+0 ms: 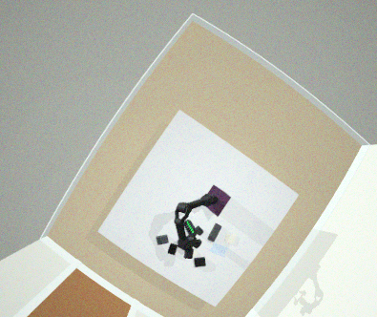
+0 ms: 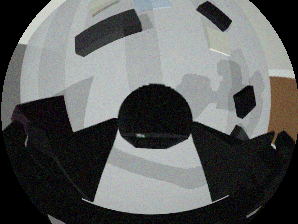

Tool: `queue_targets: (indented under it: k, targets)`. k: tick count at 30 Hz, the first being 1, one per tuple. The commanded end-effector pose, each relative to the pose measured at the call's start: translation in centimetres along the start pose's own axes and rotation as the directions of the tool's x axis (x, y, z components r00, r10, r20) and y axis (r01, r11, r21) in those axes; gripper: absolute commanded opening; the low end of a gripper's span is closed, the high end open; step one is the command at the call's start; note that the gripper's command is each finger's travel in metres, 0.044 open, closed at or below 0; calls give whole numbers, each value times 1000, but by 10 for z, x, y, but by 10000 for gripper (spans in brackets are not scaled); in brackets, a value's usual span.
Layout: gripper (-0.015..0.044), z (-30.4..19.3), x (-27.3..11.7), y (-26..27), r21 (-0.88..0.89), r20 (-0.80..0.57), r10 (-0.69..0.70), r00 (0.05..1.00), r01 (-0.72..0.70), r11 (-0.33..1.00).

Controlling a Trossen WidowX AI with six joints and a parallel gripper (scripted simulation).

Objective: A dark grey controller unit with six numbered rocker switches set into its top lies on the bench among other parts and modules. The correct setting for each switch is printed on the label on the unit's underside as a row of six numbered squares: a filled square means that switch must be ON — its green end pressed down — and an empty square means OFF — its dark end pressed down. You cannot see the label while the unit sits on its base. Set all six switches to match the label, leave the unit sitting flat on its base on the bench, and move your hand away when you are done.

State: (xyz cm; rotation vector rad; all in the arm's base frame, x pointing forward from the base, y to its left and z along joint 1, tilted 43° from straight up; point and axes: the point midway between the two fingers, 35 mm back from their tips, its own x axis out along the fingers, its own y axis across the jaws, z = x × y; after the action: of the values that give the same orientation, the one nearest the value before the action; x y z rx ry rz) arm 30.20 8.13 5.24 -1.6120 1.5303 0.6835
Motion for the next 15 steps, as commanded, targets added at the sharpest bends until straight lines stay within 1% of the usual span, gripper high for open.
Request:
queue_targets:
  k: [1, 15]
  targets:
    - [336, -7, -2, -1, 4, 7, -3, 1000, 3, 1000]
    - [336, -19, -7, -1, 4, 36, -3, 999, 3, 1000]
